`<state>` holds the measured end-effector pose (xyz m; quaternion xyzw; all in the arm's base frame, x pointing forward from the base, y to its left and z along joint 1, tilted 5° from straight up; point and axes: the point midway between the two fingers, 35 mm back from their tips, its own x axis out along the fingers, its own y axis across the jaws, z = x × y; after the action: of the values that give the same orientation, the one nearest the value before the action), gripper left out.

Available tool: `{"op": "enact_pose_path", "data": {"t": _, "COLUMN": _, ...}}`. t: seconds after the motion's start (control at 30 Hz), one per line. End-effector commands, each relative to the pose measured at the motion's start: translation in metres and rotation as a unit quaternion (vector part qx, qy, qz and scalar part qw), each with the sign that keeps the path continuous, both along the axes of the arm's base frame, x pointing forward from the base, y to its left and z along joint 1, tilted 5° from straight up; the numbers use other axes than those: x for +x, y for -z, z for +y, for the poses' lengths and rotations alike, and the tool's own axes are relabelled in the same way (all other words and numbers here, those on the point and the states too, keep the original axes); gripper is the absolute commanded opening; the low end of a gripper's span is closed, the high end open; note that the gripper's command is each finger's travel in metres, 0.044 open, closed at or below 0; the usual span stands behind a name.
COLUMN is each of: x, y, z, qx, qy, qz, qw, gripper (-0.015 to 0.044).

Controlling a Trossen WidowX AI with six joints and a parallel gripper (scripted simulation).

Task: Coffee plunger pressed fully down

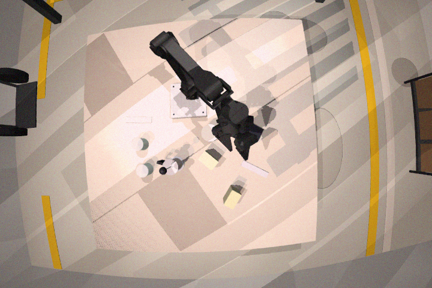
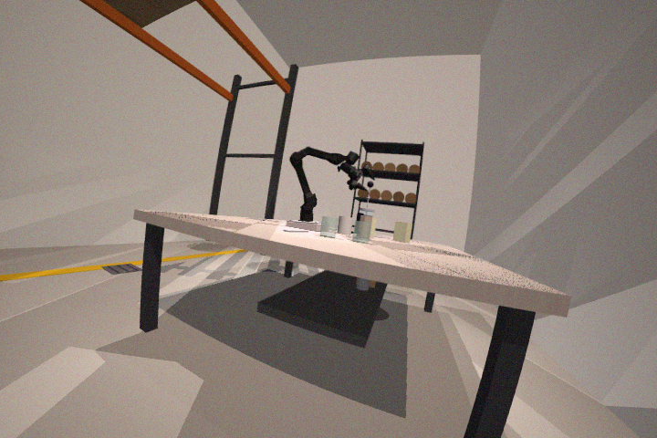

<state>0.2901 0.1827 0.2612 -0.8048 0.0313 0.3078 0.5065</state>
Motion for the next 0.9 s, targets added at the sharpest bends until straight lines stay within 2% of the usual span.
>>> {"op": "enact_pose_path", "data": {"t": 0.0, "x": 0.031, "y": -0.014, "z": -0.067, "qx": 0.217, "qy": 0.216, "qz": 0.053, "qw": 0.951, "gripper": 0.044}}
{"op": "enact_pose_path", "data": {"t": 0.13, "x": 0.04, "y": -0.019, "z": -0.103, "qx": 0.325, "qy": 0.32, "qz": 0.066, "qw": 0.888, "gripper": 0.044}}
{"op": "enact_pose_path", "data": {"t": 0.3, "x": 0.045, "y": -0.025, "z": -0.15, "qx": 0.448, "qy": 0.43, "qz": 0.066, "qw": 0.782, "gripper": 0.044}}
{"op": "enact_pose_path", "data": {"t": 0.63, "x": 0.034, "y": -0.038, "z": -0.245, "qx": 0.663, "qy": 0.58, "qz": 0.021, "qw": 0.473, "gripper": 0.044}}
{"op": "enact_pose_path", "data": {"t": 0.7, "x": 0.031, "y": -0.039, "z": -0.253, "qx": 0.678, "qy": 0.587, "qz": 0.014, "qw": 0.442, "gripper": 0.044}}
{"op": "enact_pose_path", "data": {"t": 0.87, "x": 0.03, "y": -0.024, "z": -0.255, "qx": 0.68, "qy": 0.588, "qz": 0.013, "qw": 0.438, "gripper": 0.044}}
